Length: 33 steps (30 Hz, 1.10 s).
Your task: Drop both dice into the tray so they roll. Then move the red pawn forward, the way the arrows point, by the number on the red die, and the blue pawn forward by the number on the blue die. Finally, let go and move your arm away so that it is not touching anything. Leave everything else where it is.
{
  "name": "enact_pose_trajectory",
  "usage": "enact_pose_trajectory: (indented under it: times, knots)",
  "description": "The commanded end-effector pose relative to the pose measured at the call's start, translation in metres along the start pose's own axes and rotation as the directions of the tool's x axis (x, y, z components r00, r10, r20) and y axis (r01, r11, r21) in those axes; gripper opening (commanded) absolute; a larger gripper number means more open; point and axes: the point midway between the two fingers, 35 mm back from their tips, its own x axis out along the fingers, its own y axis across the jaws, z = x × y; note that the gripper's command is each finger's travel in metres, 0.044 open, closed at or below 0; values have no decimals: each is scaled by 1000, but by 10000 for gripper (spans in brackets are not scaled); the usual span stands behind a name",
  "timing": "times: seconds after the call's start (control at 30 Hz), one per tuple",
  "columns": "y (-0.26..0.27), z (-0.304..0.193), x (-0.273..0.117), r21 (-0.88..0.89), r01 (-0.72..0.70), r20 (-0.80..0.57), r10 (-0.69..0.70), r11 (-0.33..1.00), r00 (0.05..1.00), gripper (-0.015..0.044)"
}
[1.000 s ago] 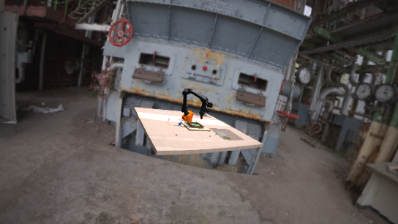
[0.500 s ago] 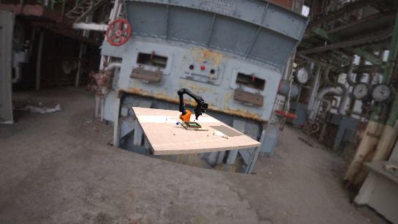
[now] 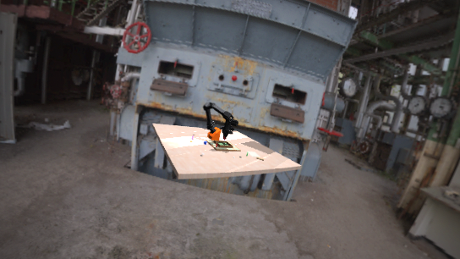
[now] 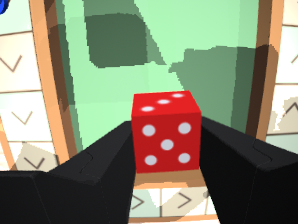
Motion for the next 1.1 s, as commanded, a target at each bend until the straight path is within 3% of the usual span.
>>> enact_pose_trajectory:
  times: [0.0, 0.37, 0.77, 0.87, 1.07]
  knots:
    - [1, -3, 1, -9, -11, 43, 12, 1000, 999, 0]
    - [10, 1, 13, -32, -97, 382, 102, 995, 919, 0]
    - [12, 3, 17, -24, -23, 699, 33, 999, 714, 0]
    - [12, 3, 17, -10, 8, 745, 2, 1000, 667, 0]
    - [7, -6, 7, -9, 11, 748, -1, 1000, 663, 0]
